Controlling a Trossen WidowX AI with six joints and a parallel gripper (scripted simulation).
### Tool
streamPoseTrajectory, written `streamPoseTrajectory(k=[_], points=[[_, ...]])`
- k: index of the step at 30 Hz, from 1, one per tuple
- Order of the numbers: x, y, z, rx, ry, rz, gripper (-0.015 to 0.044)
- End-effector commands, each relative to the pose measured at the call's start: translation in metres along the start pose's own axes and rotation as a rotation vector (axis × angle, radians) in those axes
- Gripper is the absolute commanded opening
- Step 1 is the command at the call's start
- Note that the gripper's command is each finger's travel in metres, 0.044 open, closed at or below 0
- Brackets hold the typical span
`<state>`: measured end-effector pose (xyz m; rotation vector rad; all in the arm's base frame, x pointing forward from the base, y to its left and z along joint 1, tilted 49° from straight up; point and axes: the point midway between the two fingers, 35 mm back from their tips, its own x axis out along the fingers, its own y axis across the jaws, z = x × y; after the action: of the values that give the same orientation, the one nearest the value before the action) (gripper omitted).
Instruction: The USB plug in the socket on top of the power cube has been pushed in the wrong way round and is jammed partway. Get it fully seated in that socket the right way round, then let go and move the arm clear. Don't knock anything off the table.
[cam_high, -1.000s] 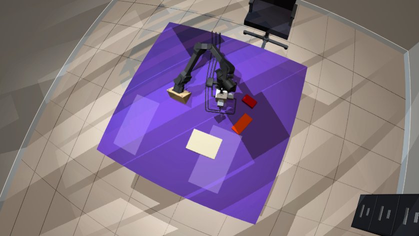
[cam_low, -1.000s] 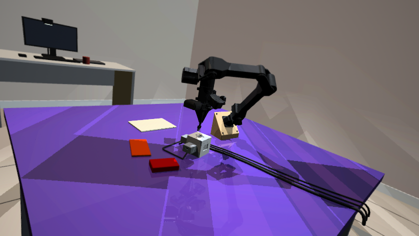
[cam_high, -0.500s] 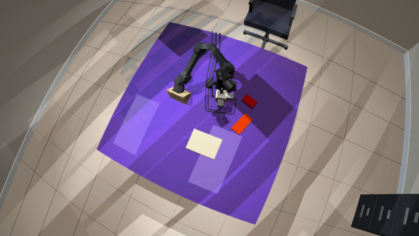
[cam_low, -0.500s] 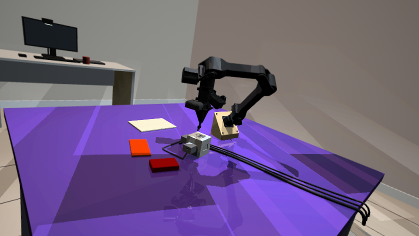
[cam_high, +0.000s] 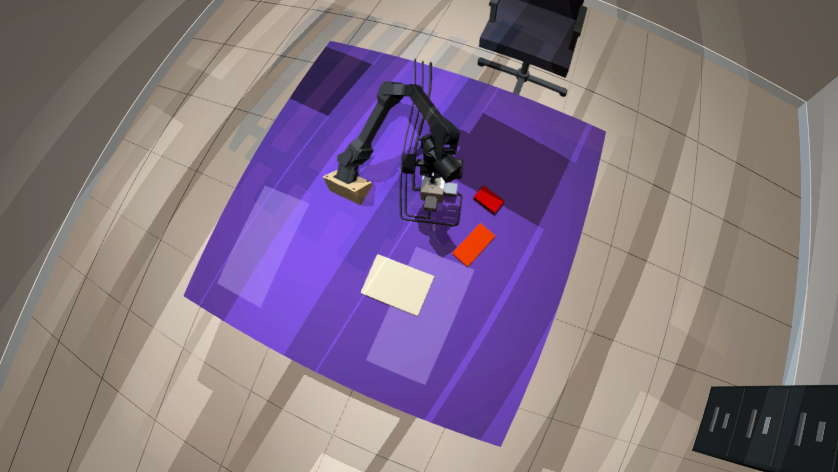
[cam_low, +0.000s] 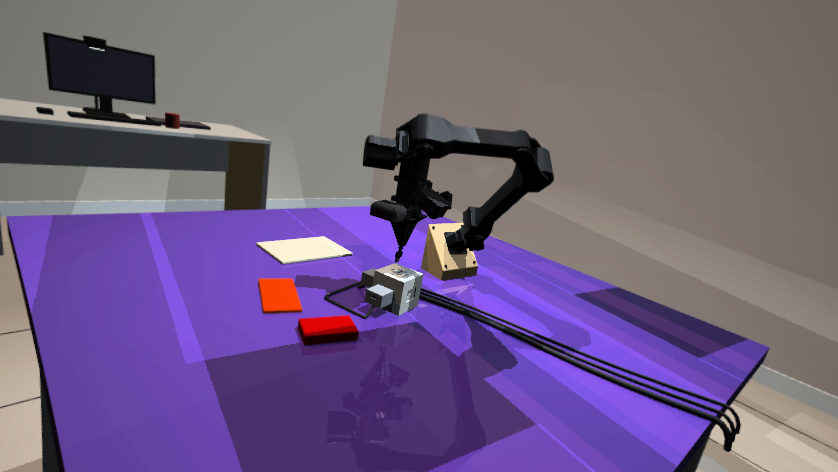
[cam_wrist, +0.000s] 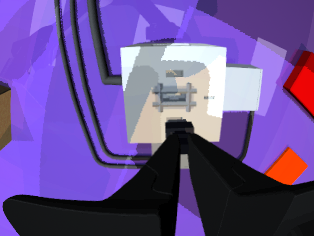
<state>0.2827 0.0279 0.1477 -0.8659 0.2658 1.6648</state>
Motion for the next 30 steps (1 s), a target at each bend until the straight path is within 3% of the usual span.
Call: streamPoseTrajectory(k=[1, 30], points=[[0.0007, -0.0003, 0.0005, 0.003, -0.006, -0.003, 0.0000], [0.0041, -0.0002, 0.0024, 0.008, -0.022, -0.004, 0.0000]])
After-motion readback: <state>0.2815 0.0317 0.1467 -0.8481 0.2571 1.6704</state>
